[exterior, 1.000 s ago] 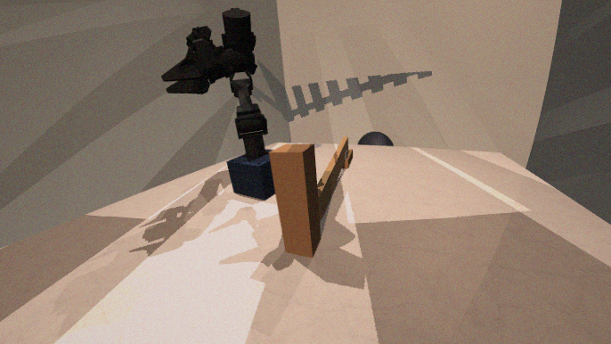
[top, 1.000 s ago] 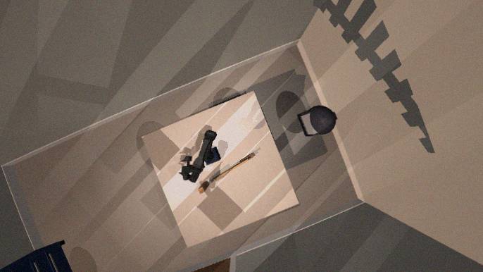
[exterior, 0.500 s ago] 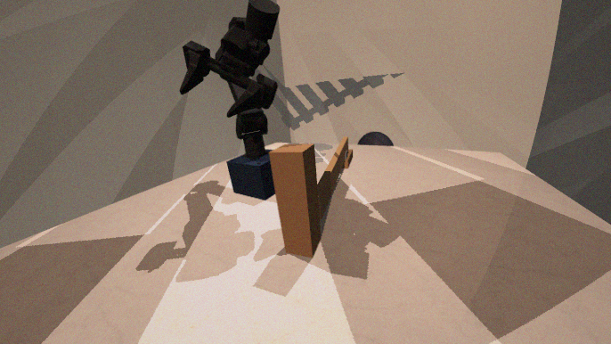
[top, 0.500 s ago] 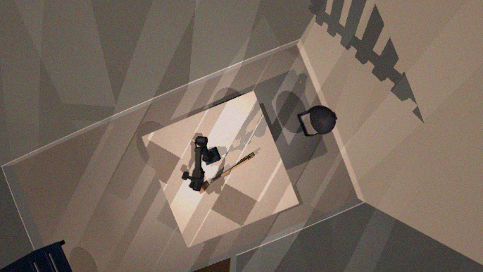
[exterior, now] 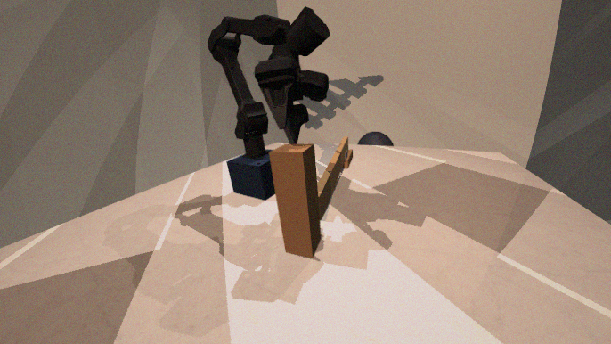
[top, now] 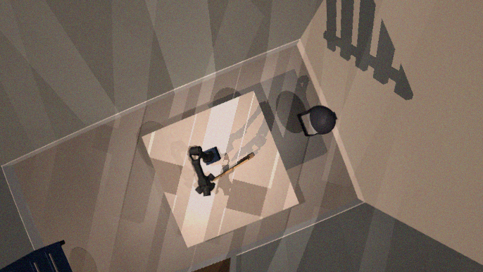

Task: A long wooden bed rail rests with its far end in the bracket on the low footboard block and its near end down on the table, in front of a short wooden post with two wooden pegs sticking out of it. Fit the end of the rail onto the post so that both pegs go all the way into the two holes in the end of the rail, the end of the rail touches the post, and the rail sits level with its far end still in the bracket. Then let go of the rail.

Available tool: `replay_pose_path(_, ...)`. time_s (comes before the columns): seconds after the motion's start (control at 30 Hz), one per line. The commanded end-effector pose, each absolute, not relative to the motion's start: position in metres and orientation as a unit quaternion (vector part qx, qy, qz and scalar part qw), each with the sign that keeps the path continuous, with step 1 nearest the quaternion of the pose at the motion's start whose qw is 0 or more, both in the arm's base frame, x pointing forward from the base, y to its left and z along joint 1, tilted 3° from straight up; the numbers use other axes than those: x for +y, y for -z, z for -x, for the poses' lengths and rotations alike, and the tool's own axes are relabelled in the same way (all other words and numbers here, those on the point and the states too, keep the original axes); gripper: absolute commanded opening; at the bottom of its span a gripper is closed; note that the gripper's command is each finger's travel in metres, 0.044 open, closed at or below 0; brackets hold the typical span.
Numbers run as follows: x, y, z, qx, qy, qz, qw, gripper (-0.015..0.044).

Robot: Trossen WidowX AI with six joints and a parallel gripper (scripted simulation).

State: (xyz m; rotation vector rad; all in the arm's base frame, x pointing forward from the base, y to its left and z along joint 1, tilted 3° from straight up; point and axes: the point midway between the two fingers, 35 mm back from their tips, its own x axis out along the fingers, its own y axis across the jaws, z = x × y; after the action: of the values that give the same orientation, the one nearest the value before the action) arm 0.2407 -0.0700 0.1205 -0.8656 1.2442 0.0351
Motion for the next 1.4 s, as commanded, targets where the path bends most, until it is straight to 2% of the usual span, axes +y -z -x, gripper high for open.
replay_pose_path(0.0, -0.021, -0.083, -0.256, 0.537, -0.256, 0.506, 0.625, 0.0440)
replay_pose_path(0.2, 0.020, -0.040, -0.253, 0.442, -0.501, 0.591, 0.452, 0.0440)
replay_pose_path(0.3, 0.030, -0.029, -0.250, 0.402, -0.559, 0.602, 0.403, 0.0440)
replay_pose_path(1.37, 0.027, -0.005, -0.252, 0.401, -0.561, 0.602, 0.402, 0.0440)
